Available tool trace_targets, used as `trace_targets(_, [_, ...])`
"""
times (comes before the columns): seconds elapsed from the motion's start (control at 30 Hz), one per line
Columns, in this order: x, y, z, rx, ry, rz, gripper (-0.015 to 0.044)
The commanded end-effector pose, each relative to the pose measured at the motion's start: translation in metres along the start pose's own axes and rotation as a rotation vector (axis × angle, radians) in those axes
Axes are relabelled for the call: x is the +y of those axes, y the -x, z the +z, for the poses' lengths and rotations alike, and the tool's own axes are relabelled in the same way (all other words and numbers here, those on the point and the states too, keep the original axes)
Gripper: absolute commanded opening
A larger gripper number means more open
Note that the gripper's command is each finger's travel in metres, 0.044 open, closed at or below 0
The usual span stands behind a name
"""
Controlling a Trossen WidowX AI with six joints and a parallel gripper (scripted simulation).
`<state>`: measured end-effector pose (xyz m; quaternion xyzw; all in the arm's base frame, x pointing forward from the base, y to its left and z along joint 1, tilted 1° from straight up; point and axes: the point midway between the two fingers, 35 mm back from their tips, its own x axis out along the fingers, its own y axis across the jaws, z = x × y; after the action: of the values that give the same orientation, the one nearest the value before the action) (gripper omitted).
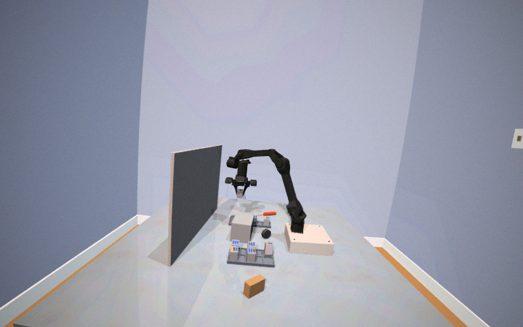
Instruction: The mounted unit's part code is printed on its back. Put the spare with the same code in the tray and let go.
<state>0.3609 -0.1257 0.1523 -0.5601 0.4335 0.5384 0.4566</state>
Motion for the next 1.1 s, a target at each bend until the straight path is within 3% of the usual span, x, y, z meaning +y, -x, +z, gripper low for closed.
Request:
trace_targets(0.0, [-0.001,-0.004,0.0,-0.005,0.009,0.0,0.0])
trace_targets(1.07, [-0.006,-0.033,-0.003,-0.005,0.009,0.0,0.0])
